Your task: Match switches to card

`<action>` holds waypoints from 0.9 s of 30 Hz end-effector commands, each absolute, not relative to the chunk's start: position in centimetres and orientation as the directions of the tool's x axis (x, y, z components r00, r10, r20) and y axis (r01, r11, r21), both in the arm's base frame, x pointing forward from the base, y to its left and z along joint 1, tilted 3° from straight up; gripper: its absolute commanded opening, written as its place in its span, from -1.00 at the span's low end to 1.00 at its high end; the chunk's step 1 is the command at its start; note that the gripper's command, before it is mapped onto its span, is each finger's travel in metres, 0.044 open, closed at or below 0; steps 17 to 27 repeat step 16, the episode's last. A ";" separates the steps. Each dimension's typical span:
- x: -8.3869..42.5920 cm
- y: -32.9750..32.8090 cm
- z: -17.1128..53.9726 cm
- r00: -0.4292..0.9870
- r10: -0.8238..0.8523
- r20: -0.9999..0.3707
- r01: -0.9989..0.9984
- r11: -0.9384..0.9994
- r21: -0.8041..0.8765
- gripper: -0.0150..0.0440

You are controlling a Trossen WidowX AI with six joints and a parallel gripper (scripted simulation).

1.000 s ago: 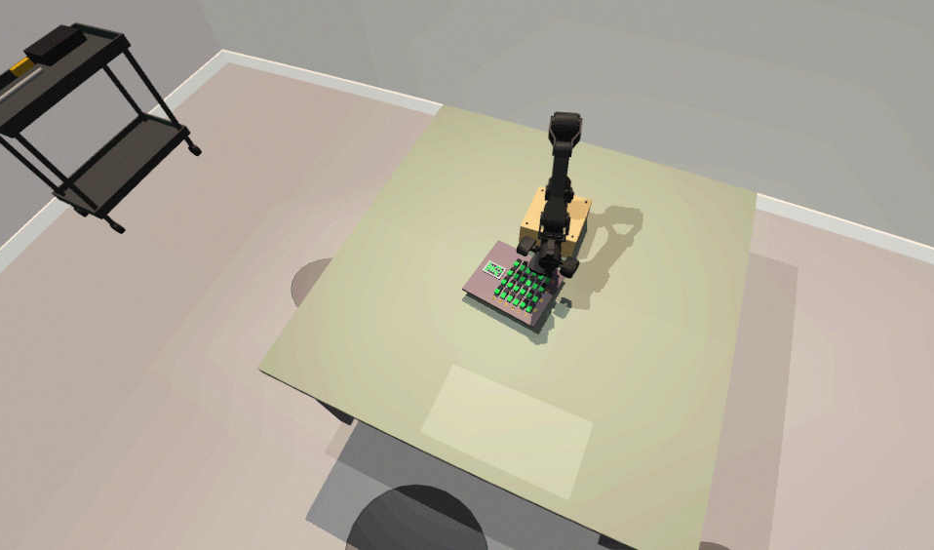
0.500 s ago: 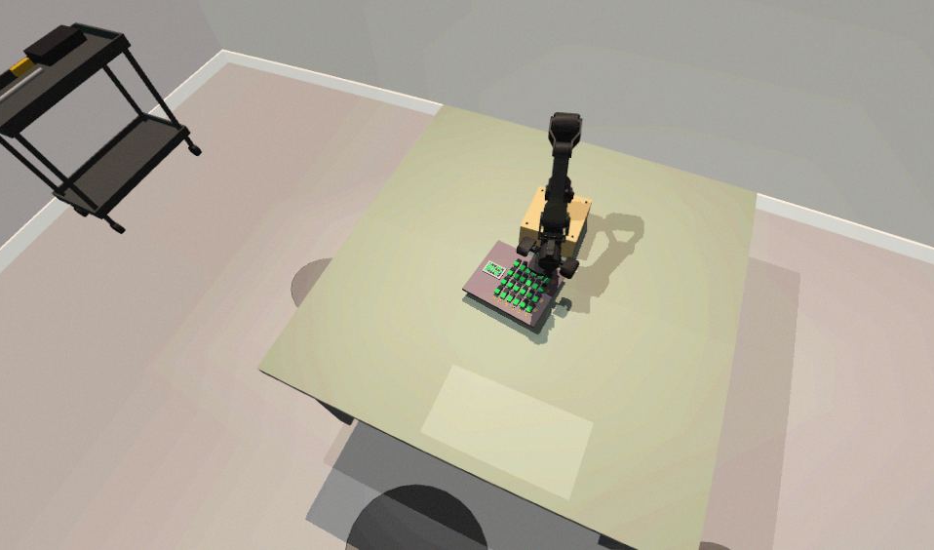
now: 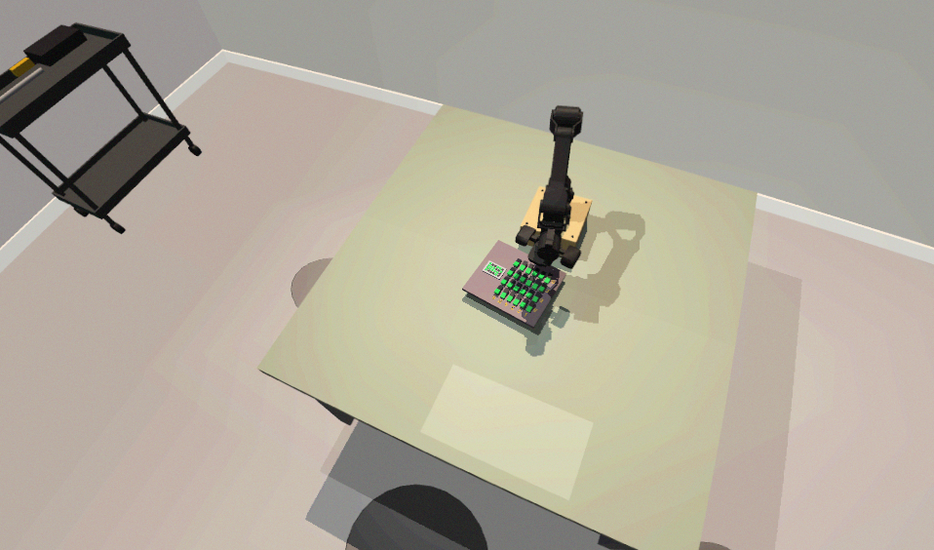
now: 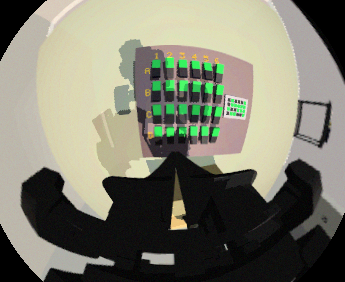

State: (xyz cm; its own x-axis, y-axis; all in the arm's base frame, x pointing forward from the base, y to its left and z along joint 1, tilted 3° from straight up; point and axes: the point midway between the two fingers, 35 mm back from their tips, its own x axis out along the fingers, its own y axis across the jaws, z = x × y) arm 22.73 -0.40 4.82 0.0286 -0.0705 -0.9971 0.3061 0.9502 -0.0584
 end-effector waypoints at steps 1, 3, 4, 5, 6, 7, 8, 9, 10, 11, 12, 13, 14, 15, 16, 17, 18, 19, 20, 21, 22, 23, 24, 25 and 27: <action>26.3 -3.4 6.1 0.044 -0.072 -0.996 0.312 0.948 -0.055 -0.49; 27.6 -5.0 6.3 0.045 -0.073 -0.996 0.312 0.948 -0.056 -0.49; 27.8 -5.2 6.4 0.045 -0.074 -0.996 0.312 0.948 -0.056 -0.49; 27.8 -5.2 6.4 0.045 -0.074 -0.996 0.312 0.948 -0.056 -0.49; 27.8 -5.2 6.4 0.045 -0.074 -0.996 0.312 0.948 -0.056 -0.49; 27.8 -5.2 6.4 0.045 -0.074 -0.996 0.312 0.948 -0.056 -0.49; 27.8 -5.2 6.4 0.045 -0.074 -0.996 0.312 0.948 -0.056 -0.49; 27.8 -5.2 6.4 0.045 -0.074 -0.996 0.312 0.948 -0.056 -0.49; 27.8 -5.2 6.4 0.045 -0.074 -0.996 0.312 0.948 -0.056 -0.49; 27.8 -5.2 6.4 0.045 -0.074 -0.996 0.312 0.948 -0.056 -0.49; 27.8 -5.2 6.4 0.045 -0.074 -0.996 0.312 0.948 -0.056 -0.49; 27.8 -5.2 6.4 0.045 -0.074 -0.996 0.312 0.948 -0.056 -0.49; 27.8 -5.2 6.4 0.045 -0.074 -0.996 0.312 0.948 -0.056 -0.49; 27.8 -5.2 6.4 0.045 -0.074 -0.996 0.312 0.948 -0.056 -0.49; 27.8 -5.2 6.4 0.045 -0.074 -0.996 0.312 0.948 -0.056 -0.49; 27.8 -5.2 6.4 0.045 -0.074 -0.996 0.312 0.948 -0.056 -0.49; 27.8 -5.2 6.4 0.045 -0.074 -0.996 0.312 0.948 -0.056 -0.49; 27.8 -5.2 6.4 0.045 -0.074 -0.996 0.312 0.948 -0.056 -0.49; 27.8 -5.2 6.4 0.045 -0.074 -0.996 0.312 0.948 -0.056 -0.49; 27.8 -5.2 6.4 0.045 -0.074 -0.996 0.312 0.948 -0.056 -0.49; 27.8 -5.2 6.4 0.045 -0.074 -0.996 0.312 0.948 -0.056 -0.49; 27.8 -5.2 6.4 0.045 -0.074 -0.996 0.312 0.948 -0.056 -0.49; 27.8 -5.2 6.4 0.045 -0.074 -0.996 0.312 0.948 -0.056 -0.49; 27.8 -5.2 6.4 0.045 -0.074 -0.996 0.312 0.948 -0.056 -0.49; 27.8 -5.2 6.4 0.045 -0.074 -0.996 0.312 0.948 -0.056 -0.49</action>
